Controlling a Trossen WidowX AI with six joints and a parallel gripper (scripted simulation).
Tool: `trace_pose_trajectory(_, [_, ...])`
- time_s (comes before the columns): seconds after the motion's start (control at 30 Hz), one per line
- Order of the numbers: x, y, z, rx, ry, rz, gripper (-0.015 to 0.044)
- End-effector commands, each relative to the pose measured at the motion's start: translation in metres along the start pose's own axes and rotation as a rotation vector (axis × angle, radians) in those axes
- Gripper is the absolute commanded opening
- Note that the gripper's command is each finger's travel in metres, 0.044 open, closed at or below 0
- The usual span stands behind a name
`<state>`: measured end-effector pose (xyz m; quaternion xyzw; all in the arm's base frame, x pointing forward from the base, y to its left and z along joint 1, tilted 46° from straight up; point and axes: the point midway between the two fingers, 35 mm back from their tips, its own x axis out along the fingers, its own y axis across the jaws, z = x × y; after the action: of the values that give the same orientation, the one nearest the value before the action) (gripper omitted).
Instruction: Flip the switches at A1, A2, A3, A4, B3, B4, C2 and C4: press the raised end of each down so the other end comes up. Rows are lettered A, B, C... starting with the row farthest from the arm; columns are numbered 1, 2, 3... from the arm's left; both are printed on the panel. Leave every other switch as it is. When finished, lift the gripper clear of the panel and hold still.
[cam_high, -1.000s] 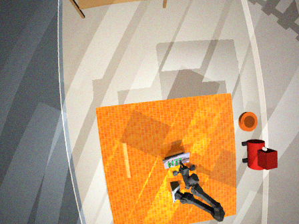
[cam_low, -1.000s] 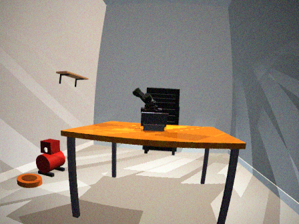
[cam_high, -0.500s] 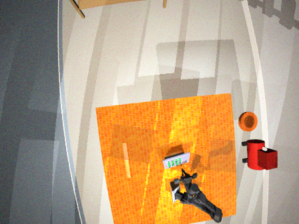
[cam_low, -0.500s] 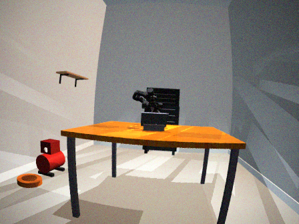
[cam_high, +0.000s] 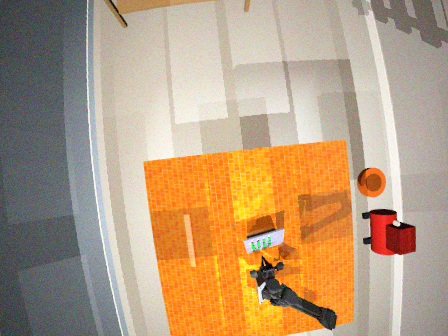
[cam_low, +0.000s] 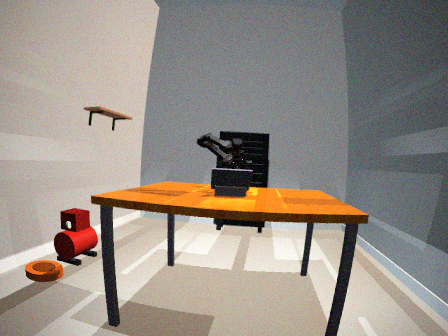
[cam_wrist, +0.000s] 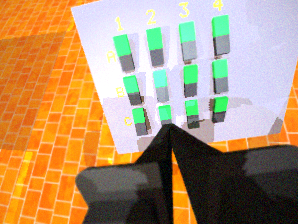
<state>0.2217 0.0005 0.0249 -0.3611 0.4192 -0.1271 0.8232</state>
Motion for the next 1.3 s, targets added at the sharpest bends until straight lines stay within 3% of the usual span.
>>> trace_pose_trajectory(0.0, [0.019,0.0,-0.004,-0.008,0.02,-0.003,0.0])
trace_pose_trajectory(1.27, [0.043,-0.001,-0.004,-0.008,0.02,-0.004,0.0])
